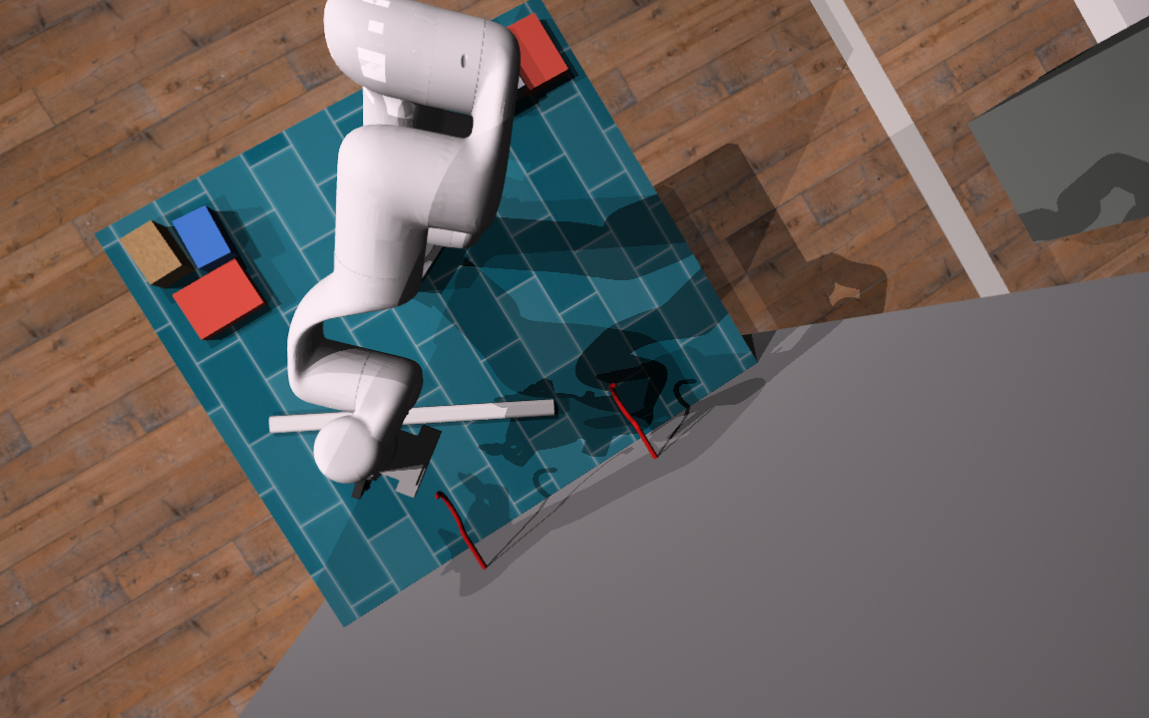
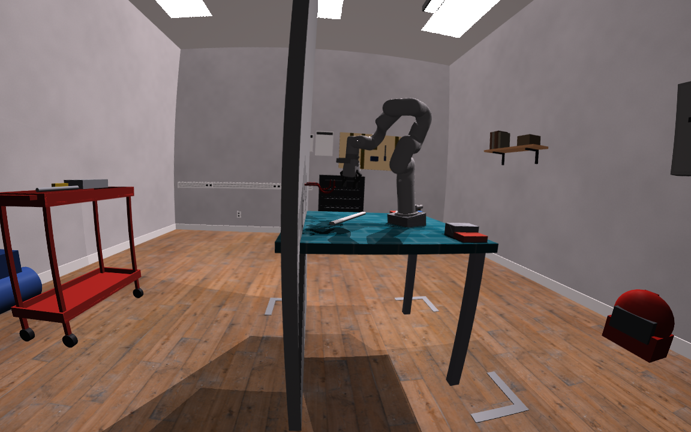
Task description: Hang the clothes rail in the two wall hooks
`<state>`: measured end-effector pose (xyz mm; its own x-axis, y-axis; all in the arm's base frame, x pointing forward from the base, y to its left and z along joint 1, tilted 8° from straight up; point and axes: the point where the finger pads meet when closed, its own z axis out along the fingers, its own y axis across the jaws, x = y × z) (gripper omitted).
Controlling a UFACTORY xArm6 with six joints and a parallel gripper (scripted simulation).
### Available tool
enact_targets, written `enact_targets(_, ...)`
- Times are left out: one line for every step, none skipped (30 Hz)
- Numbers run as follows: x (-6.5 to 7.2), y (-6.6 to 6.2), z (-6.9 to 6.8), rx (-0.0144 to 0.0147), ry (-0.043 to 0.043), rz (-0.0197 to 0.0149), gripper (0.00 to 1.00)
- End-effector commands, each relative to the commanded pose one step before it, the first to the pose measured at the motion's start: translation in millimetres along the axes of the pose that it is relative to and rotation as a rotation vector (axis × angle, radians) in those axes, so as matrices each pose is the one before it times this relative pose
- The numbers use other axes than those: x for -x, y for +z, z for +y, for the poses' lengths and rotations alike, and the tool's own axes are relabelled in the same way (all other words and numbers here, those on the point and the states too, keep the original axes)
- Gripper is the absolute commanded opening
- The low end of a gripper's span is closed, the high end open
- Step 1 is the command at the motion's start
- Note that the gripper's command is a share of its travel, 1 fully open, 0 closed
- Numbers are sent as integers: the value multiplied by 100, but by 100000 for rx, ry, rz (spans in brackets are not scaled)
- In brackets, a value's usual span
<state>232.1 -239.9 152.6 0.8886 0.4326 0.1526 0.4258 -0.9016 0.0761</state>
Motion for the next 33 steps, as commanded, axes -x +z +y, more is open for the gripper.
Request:
enact_targets(-627, 518, -1091, -1628, -16705, 373, 100)
enact_targets(-19, 18, -29, -435, -3304, -54, 100)
enact_targets(0, 0, 0, -111, -843, -14, 100)
enact_targets(-245, 229, -372, -439, -3304, -19, 100)
enact_targets(-257, 230, -363, -439, -3304, -19, 100)
enact_targets(-17, 14, -22, -437, -3304, -23, 100)
enact_targets(-91, 77, -118, -437, -3305, 7, 100)
enact_targets(-94, 78, -115, -437, -3305, 7, 100)
enact_targets(0, 0, 0, 0, 0, 0, 100)
enact_targets(0, 0, 0, 0, 0, 0, 100)
enact_targets(-98, 78, -111, -437, -3305, 7, 100)
enact_targets(-101, 79, -107, -224, -1696, 4, 100)
enact_targets(-102, 79, -105, -1, 0, 1, 100)
enact_targets(-102, 79, -105, -1, 0, 2, 100)
enact_targets(-13, 11, -14, 0, 0, 0, 100)
enact_targets(0, 0, 0, 0, 0, 0, 100)
enact_targets(0, 0, 0, 0, 0, 0, 100)
enact_targets(0, 0, 0, 0, 0, 0, 100)
enact_targets(-7, -2, 5, -1, 3, -5, 100)
enact_targets(2, 1, -1, 0, -1, 1, 100)
enact_targets(2, 0, -1, 0, -1, 1, 100)
enact_targets(1, 0, -1, 0, 0, 1, 100)
enact_targets(1, 0, 0, 0, 0, 1, 100)
enact_targets(1, 0, 0, 0, 0, 0, 100)
enact_targets(2, -166, 0, 1, -1, 1, 100)
enact_targets(0, 0, 0, 0, 0, 0, 100)
enact_targets(0, 0, 0, 0, 0, 0, 100)
enact_targets(0, -167, 0, 0, 0, 0, 100)
enact_targets(0, -167, 0, 0, 0, 0, 100)
enact_targets(0, 0, 0, 0, 0, 0, 100)
enact_targets(0, 0, 0, 0, 0, 0, 100)
enact_targets(0, 0, 0, 0, 0, 0, 100)
enact_targets(0, 7, 3, 1, 0, 0, 100)
